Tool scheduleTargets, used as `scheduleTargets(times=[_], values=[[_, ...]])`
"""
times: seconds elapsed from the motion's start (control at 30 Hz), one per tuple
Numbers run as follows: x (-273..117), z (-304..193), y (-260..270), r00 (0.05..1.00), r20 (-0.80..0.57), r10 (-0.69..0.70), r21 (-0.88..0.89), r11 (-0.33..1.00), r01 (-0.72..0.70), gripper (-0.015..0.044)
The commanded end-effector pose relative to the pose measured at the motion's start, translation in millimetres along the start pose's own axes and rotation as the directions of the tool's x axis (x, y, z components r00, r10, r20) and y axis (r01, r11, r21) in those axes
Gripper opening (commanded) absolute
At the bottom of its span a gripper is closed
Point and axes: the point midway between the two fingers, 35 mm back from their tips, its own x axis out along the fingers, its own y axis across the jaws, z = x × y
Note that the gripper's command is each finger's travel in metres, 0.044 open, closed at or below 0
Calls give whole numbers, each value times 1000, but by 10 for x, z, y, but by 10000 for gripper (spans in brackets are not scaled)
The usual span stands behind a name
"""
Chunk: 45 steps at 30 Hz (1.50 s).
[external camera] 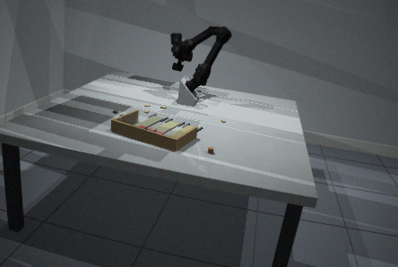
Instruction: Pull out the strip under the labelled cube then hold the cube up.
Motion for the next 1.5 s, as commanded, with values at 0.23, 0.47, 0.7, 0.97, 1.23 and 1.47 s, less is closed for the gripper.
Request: scheduleTargets(times=[0.23, 0.47, 0.7, 0.97, 1.23, 1.47], values=[[-658, -605, 68, 912, -410, 15, -232, 965, -120, 400], [-1630, -1044, -17, 639, -769, -18, -374, 824, -426, 400], [-2741, -1139, -304, 250, -959, -132, -280, 571, -772, 400], [-3940, -745, -855, -201, -912, -357, 122, 231, -965, 400], [-4796, 143, -1529, -502, -600, -623, 643, -2, -766, 400], [-5112, 1190, -2076, -554, -186, -811, 952, -10, -305, 400]])
